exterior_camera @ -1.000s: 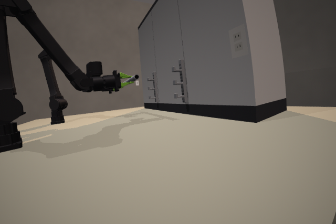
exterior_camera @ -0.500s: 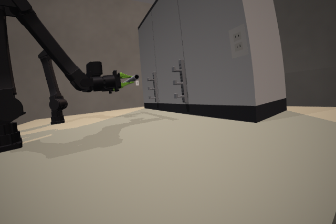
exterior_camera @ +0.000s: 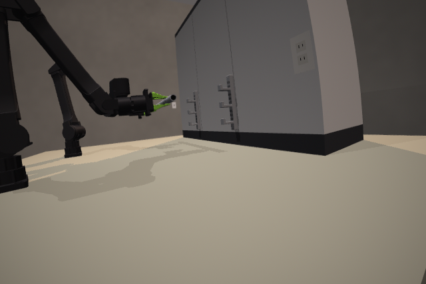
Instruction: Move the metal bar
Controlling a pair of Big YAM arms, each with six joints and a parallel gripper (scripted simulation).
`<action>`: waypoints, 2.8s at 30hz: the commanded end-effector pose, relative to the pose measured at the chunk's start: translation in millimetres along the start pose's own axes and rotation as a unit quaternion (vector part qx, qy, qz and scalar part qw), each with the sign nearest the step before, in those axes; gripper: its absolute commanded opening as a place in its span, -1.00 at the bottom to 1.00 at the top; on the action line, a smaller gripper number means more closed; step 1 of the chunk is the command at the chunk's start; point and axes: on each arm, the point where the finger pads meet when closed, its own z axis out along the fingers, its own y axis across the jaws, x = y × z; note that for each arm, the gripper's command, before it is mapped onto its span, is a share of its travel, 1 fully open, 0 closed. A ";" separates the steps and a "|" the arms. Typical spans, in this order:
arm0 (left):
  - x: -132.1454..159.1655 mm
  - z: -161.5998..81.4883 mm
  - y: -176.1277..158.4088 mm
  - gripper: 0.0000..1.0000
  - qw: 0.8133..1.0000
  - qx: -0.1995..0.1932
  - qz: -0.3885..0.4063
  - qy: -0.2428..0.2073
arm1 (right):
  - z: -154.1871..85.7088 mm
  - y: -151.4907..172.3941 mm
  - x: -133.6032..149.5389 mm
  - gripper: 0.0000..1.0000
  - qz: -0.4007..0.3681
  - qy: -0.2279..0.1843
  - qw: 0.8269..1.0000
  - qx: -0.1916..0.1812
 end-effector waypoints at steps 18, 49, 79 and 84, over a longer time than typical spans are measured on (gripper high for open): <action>2.2 5.4 19.5 -1.00 1.000 -0.020 -0.010 0.007 | 3.9 -25.2 6.7 -1.00 0.010 0.007 1.000 0.022; 1.4 7.3 32.6 -1.00 1.000 -0.020 -0.010 0.007 | 8.4 -34.6 7.5 -1.00 0.010 0.007 1.000 0.022; 0.0 10.8 39.5 -1.00 1.000 -0.020 -0.010 0.007 | 12.8 -40.4 9.0 -1.00 0.010 0.007 1.000 0.022; -0.2 11.4 40.5 -1.00 1.000 -0.020 -0.010 0.007 | 13.5 -41.3 9.2 -1.00 0.010 0.007 1.000 0.022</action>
